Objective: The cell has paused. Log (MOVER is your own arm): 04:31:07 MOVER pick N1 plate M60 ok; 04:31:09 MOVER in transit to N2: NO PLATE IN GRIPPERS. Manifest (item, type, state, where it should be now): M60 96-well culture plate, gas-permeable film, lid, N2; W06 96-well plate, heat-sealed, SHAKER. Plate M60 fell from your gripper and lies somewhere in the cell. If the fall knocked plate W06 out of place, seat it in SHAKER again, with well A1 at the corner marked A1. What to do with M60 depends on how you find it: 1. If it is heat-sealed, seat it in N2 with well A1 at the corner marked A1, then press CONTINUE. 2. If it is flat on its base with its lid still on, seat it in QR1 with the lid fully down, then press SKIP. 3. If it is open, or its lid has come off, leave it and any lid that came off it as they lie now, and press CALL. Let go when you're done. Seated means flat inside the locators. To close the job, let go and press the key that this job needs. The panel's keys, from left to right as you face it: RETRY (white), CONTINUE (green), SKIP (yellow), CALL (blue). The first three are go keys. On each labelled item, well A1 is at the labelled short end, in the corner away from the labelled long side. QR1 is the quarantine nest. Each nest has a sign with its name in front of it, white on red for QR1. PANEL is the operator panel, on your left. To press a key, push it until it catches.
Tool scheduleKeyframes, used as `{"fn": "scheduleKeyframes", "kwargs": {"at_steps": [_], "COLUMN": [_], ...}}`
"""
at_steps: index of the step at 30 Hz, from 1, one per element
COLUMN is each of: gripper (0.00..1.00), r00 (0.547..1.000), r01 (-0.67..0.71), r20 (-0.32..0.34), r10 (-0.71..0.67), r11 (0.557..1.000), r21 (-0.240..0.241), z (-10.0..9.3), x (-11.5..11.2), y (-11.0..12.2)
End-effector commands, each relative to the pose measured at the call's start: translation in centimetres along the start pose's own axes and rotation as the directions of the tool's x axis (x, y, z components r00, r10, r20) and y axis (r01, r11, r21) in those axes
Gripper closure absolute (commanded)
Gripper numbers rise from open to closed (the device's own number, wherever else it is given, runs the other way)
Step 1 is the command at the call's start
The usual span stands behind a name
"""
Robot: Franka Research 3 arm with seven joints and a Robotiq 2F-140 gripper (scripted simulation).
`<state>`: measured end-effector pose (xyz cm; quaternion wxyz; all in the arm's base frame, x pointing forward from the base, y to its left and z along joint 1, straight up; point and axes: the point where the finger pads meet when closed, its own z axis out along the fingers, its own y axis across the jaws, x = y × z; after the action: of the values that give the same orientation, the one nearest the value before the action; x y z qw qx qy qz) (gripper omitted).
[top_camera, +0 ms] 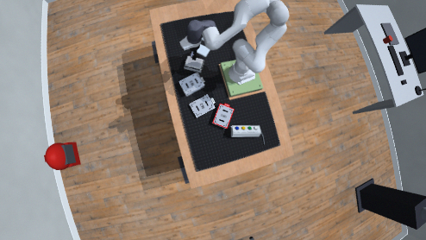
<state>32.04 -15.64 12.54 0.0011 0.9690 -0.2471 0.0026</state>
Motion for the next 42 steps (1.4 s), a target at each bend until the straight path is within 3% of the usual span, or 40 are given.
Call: {"fn": "scheduleKeyframes", "kwargs": {"at_steps": [1,13,20,28,30,32,37,42], "gripper": [0.9,0.9,0.9,0.9,0.9,0.9,0.9,0.9], "r00": [1.0,1.0,0.996,0.958,0.958,0.937,0.851,0.716], "r01": [0.003,0.017,0.093,0.287,0.287,0.35,0.524,0.697], "r20": [0.0,-0.001,-0.003,-0.007,-0.007,-0.008,-0.01,-0.011], "r10": [-0.003,-0.017,-0.093,-0.287,-0.287,-0.35,-0.524,-0.698], "r11": [1.0,1.0,0.996,0.958,0.958,0.937,0.851,0.716], "r21": [0.001,0.001,-0.002,-0.009,-0.009,-0.011,-0.015,-0.018], "z": [-0.1,-0.1,-0.2,-0.5,-0.5,-0.6,-0.7,-0.8], "x": [0.1,0.1,0.1,-0.8,-0.8,-1.4,-3.9,-8.3], "y": [0.0,-0.4,-3.0,-9.6,-9.6,-11.8,-18.0,-24.5]}}
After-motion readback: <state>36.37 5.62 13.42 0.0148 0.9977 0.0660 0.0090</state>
